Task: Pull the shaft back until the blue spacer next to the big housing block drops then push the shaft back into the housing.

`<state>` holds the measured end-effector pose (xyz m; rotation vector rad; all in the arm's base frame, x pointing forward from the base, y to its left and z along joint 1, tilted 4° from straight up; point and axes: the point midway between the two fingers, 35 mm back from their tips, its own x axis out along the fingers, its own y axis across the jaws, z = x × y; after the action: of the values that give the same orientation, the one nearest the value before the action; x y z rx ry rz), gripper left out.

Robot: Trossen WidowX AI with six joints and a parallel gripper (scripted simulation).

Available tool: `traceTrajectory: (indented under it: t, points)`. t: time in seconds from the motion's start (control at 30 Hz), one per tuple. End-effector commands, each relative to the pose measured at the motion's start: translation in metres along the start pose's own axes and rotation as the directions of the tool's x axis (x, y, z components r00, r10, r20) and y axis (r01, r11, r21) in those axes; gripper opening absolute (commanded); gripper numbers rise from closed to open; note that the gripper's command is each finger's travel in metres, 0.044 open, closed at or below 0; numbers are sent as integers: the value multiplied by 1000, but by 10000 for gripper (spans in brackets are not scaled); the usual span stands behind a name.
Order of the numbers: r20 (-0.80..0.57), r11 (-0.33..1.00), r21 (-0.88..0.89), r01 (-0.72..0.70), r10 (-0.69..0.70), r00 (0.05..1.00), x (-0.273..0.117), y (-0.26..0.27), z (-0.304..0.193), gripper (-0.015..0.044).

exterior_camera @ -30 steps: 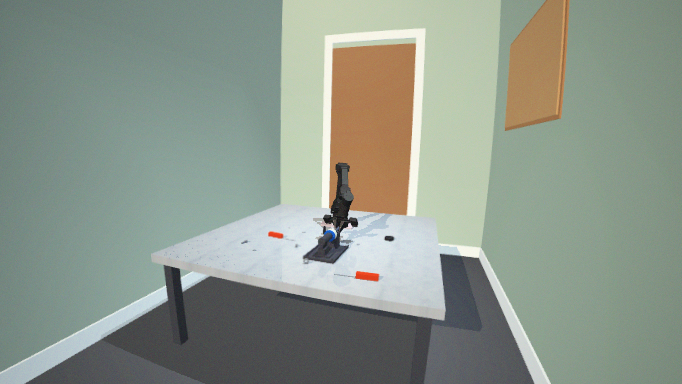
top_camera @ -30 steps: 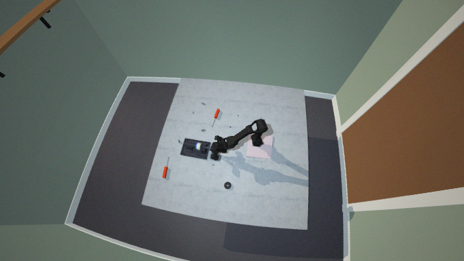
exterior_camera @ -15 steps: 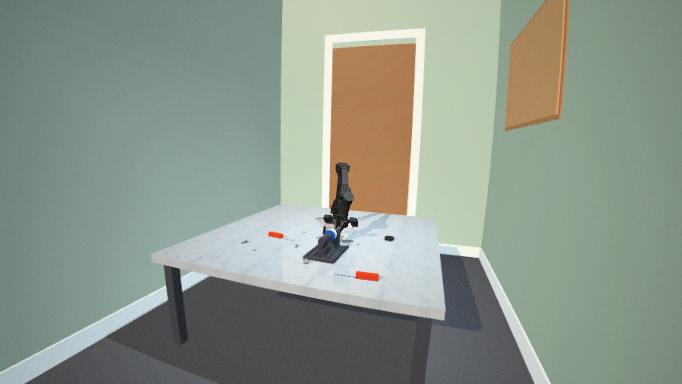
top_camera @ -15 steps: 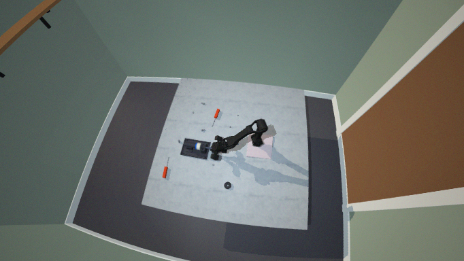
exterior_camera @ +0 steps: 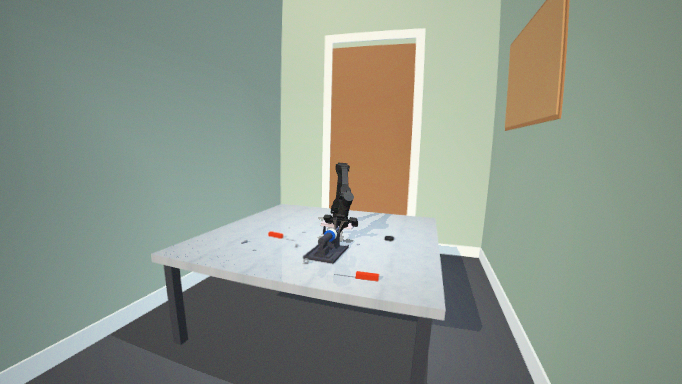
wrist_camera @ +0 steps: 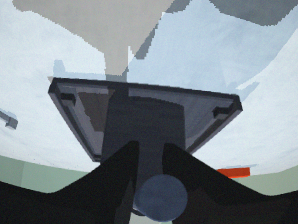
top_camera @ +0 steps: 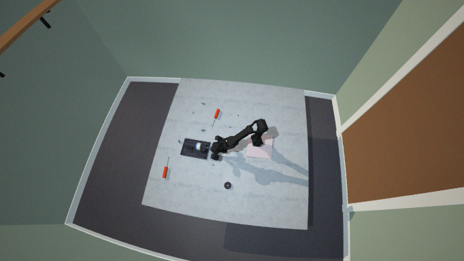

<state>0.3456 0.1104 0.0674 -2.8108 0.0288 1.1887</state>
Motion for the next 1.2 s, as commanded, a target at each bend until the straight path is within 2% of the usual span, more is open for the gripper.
traceTrajectory:
  t: [0.0,1.17]
  points:
    - [0,1000,5,-1,1,1000,-1,0,1,0]
    - [0,1000,5,-1,1,1000,-3,0,3,0]
